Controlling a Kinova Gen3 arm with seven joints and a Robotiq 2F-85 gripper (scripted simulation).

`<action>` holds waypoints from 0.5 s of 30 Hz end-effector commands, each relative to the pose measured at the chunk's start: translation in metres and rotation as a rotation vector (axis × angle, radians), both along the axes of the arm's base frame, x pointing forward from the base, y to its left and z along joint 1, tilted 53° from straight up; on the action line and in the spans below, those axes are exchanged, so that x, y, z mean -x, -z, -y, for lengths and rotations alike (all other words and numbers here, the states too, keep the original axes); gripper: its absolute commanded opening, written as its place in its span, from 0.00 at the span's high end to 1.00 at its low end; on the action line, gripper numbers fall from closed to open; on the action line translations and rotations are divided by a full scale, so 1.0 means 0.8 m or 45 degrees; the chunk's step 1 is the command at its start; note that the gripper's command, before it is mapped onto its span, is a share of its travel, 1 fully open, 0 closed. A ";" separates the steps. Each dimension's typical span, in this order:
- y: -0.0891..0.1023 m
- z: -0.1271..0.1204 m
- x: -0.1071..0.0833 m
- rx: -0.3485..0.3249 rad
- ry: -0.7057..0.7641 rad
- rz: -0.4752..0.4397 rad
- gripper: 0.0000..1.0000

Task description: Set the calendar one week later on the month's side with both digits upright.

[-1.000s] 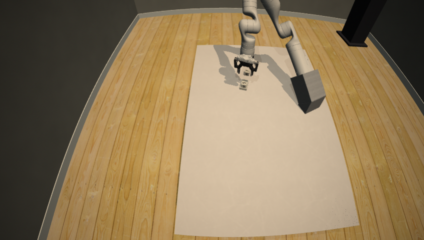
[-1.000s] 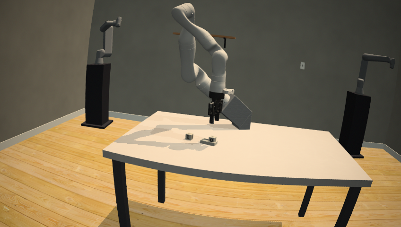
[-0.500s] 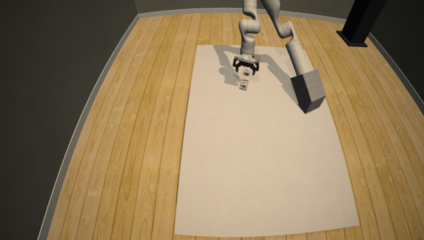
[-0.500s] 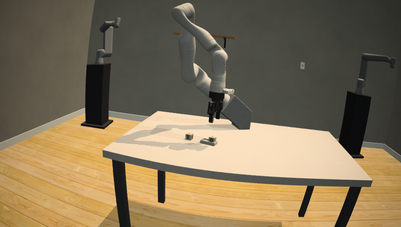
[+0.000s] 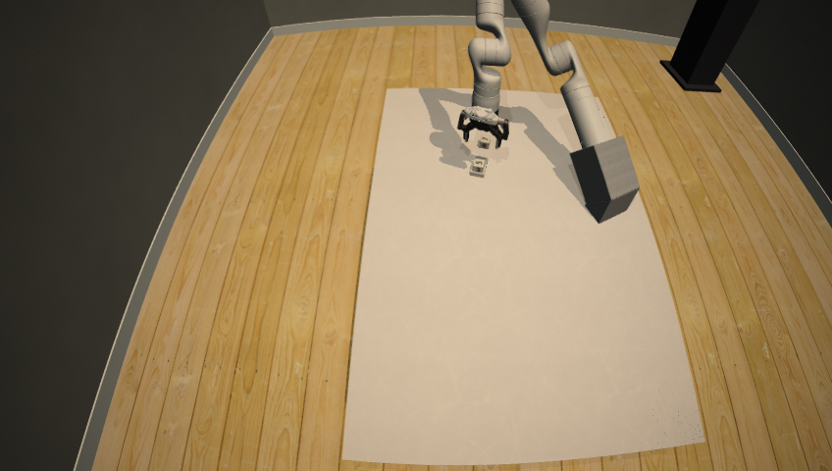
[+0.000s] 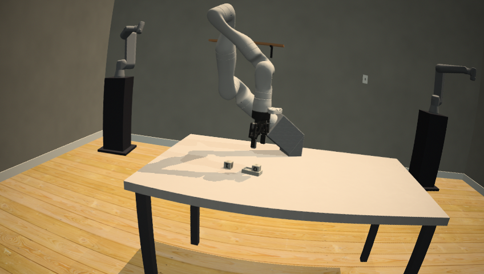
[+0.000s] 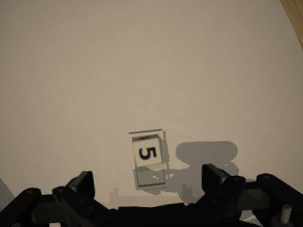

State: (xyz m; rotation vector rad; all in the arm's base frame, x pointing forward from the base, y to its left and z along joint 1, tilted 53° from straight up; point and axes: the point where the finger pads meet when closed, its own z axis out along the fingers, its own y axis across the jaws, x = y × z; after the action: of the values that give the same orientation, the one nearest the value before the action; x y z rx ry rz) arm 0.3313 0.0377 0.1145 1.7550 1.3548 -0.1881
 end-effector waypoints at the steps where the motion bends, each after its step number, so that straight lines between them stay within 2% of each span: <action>1: 0.000 0.003 0.002 -0.011 0.026 0.023 0.00; 10: -0.002 0.021 0.013 -0.099 0.231 0.196 0.00; 12: -0.002 0.021 0.013 -0.099 0.231 0.196 0.00; 15: -0.004 0.029 0.018 -0.141 0.329 0.284 0.00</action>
State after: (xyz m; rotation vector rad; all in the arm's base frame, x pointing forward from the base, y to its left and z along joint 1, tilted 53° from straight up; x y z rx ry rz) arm 0.3187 0.0175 0.1164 1.9610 1.0347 -0.0734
